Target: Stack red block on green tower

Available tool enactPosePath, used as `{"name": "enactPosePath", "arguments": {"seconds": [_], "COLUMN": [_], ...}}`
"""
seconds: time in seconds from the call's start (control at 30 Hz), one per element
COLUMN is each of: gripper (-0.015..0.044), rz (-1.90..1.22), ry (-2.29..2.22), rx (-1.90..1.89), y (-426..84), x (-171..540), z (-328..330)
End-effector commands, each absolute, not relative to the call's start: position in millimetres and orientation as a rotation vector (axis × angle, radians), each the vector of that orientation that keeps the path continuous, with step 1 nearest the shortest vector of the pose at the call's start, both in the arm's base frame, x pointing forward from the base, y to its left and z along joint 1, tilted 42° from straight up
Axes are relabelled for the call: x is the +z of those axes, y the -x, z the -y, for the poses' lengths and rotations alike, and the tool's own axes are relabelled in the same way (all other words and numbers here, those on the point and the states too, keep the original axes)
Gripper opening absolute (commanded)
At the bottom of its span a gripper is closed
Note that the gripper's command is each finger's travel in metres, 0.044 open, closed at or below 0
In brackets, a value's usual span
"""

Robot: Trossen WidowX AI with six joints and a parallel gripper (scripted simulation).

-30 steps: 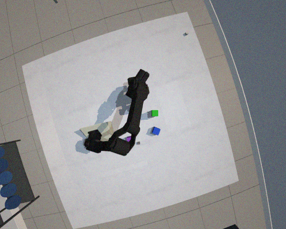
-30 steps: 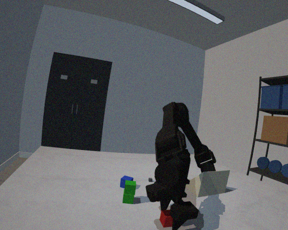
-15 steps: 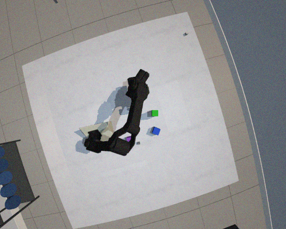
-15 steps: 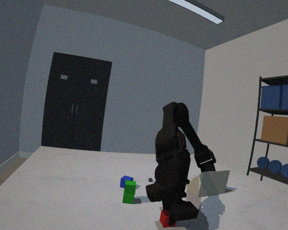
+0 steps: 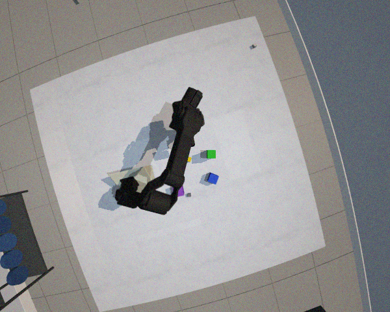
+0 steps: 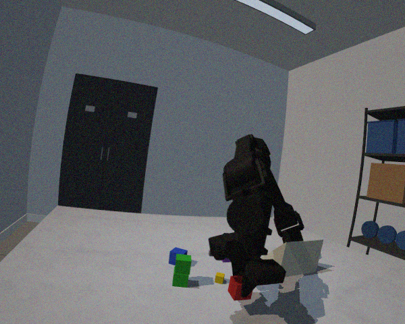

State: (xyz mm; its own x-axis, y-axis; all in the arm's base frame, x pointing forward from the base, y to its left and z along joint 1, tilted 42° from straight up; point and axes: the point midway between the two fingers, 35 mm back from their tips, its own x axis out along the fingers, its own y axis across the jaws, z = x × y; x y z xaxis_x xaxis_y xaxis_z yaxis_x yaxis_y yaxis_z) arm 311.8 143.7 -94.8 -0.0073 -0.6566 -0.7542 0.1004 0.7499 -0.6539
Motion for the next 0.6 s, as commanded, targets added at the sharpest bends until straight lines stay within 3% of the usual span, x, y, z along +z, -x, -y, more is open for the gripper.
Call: {"name": "enactPosePath", "arguments": {"seconds": [0.0, 0.57], "gripper": [0.0, 0.0], "rz": [-1.472, -1.473], "ry": [0.472, 0.472], "rx": [-0.637, -0.636], "y": [-311, -313], "x": [-82, -45], "z": [-156, -188]}}
